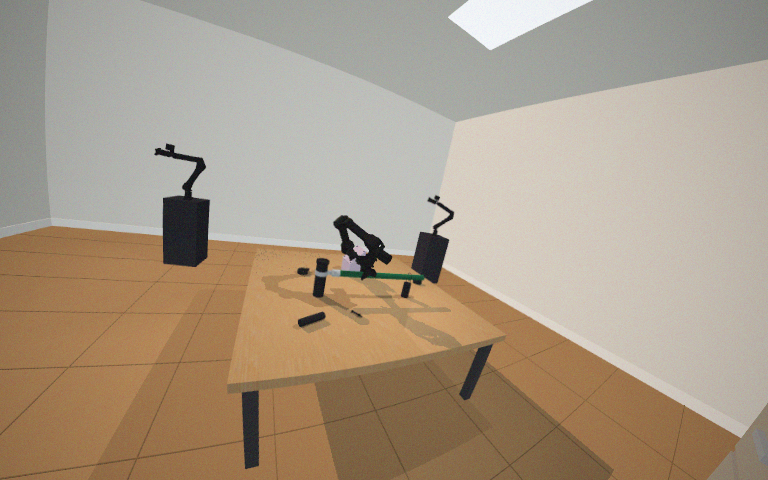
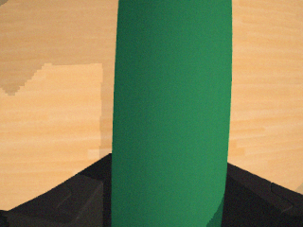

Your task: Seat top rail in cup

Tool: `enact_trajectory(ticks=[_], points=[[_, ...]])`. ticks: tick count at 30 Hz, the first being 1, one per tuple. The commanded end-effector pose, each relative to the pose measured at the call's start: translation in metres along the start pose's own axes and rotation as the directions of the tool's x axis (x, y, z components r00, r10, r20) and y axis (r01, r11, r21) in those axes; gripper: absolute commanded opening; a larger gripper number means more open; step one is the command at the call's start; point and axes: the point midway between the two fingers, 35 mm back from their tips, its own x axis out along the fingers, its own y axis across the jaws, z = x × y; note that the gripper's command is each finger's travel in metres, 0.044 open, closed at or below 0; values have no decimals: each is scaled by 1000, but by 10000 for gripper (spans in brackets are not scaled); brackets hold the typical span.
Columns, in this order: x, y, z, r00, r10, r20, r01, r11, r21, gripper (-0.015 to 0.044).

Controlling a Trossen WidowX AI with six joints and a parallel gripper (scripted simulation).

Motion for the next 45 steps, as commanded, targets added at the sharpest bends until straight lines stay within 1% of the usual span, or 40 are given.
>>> enact_trajectory(ticks=[1,45], points=[[-2,0,4,1000,8,9,-7,1000,-3,0],[0,1,1,1000,1,2,-1,1000,-4,0]])
